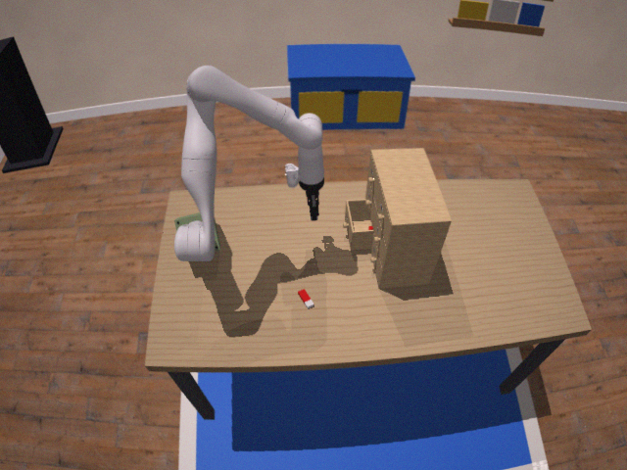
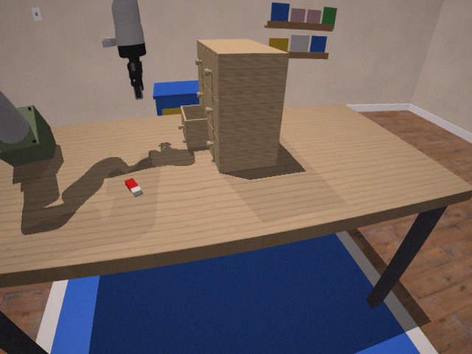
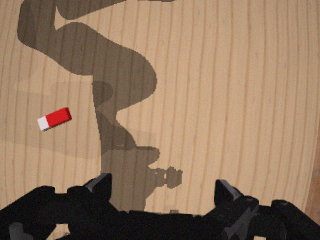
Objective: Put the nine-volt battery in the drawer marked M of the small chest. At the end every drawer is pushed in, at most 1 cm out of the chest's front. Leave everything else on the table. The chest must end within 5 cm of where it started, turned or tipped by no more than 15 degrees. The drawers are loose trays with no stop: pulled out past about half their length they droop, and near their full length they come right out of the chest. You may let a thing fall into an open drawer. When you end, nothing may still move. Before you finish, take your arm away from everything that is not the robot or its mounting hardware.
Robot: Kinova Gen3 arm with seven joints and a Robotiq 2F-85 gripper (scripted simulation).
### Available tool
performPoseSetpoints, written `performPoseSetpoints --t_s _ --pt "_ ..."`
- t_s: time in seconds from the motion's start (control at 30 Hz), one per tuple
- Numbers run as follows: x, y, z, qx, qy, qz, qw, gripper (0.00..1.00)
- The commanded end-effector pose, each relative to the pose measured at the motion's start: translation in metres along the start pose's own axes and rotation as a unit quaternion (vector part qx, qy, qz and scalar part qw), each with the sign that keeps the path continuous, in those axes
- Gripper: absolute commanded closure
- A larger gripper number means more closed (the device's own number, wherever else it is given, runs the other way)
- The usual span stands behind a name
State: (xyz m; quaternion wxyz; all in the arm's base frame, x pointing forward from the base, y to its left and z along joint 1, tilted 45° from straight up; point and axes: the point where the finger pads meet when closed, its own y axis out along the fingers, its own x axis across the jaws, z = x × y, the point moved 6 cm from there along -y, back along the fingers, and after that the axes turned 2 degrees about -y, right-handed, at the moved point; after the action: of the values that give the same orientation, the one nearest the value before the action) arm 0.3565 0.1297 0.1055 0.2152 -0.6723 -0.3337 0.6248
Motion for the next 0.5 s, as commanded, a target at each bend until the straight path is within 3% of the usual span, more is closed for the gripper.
performPoseSetpoints --t_s 0.0,0.47 --pt "-0.0004 0.0 -0.0021 0.004 0.001 -0.001 1.0 0.0" --pt "-0.0004 -0.0007 -0.0033 0.013 0.001 -0.002 1.0 0.0"
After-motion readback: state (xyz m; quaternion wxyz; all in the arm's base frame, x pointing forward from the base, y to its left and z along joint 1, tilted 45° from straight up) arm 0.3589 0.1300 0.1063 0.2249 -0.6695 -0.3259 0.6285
